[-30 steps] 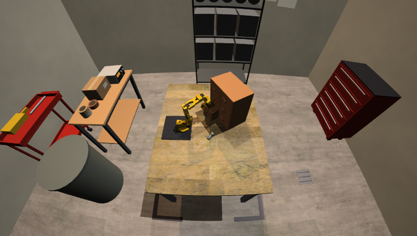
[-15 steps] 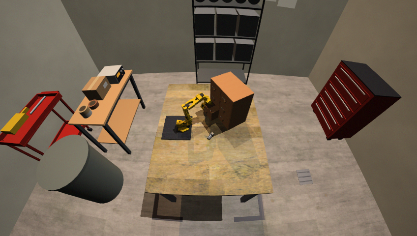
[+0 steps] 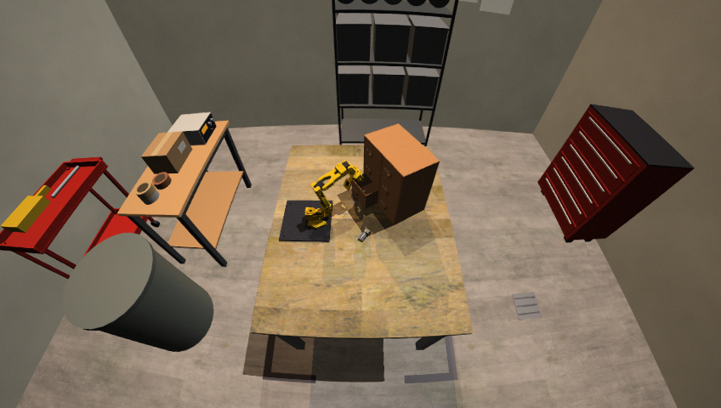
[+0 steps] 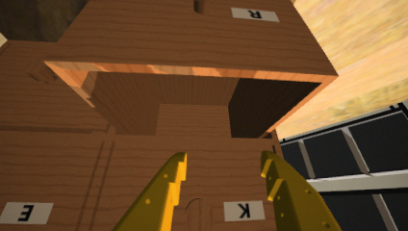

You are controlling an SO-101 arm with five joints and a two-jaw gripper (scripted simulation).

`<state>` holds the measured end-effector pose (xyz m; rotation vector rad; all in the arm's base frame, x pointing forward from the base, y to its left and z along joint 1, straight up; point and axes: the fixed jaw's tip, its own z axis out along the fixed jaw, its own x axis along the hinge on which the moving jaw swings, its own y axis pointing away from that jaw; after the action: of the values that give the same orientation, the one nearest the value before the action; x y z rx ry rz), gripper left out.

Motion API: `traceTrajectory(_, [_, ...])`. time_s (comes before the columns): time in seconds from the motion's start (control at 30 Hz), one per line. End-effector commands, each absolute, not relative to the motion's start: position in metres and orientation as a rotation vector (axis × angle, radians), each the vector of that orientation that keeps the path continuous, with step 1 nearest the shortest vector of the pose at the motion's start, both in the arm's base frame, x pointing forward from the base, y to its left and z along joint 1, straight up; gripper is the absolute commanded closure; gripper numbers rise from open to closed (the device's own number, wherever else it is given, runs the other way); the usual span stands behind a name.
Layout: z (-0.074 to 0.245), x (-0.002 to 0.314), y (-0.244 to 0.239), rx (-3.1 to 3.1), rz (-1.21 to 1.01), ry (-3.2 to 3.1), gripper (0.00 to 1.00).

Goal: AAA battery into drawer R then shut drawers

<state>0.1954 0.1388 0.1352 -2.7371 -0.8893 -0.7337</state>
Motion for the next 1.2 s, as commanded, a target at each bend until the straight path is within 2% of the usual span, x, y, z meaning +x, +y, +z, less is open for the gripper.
traceTrajectory(0.0, [0.137, 0.185, 0.132, -2.740, -0.725, -0.881, 0.77])
traceTrajectory(0.47, [0.139, 0.161, 0.114, -2.740, -0.724, -0.877, 0.77])
traceTrajectory(0.73, [0.139, 0.161, 0.114, -2.740, -0.724, -0.877, 0.77])
traceTrajectory(1.17, [0.122, 0.123, 0.086, -2.735, -0.718, -0.878, 0.77])
